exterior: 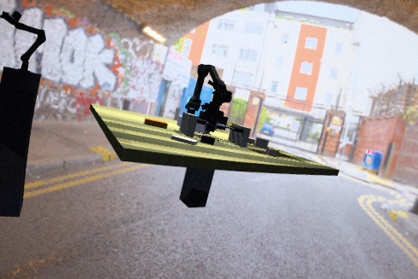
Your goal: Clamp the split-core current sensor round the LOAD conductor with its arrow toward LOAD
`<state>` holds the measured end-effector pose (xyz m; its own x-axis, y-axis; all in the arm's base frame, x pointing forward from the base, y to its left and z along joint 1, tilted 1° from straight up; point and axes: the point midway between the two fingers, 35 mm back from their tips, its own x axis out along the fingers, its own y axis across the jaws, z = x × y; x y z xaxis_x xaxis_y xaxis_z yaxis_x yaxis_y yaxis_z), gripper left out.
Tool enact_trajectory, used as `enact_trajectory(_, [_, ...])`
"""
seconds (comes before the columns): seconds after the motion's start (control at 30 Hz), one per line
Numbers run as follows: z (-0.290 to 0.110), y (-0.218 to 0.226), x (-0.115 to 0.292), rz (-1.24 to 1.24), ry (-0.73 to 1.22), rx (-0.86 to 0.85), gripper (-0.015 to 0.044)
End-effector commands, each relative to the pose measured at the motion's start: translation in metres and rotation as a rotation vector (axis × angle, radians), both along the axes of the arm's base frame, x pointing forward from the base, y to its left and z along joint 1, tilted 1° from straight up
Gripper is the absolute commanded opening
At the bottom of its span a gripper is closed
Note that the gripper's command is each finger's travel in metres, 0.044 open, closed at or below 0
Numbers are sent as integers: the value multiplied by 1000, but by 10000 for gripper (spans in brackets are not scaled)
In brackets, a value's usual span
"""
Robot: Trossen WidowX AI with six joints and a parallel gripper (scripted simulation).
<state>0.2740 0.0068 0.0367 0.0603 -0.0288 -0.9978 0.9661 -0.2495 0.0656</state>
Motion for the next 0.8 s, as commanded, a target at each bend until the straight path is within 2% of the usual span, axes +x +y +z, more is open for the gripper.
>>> enact_trajectory(0.0, [0,0,0,0,0,0,267])
enact_trajectory(0.6, [0,0,0,0,0,0,267])
enact_trajectory(0.77, [0,0,0,0,0,0,398])
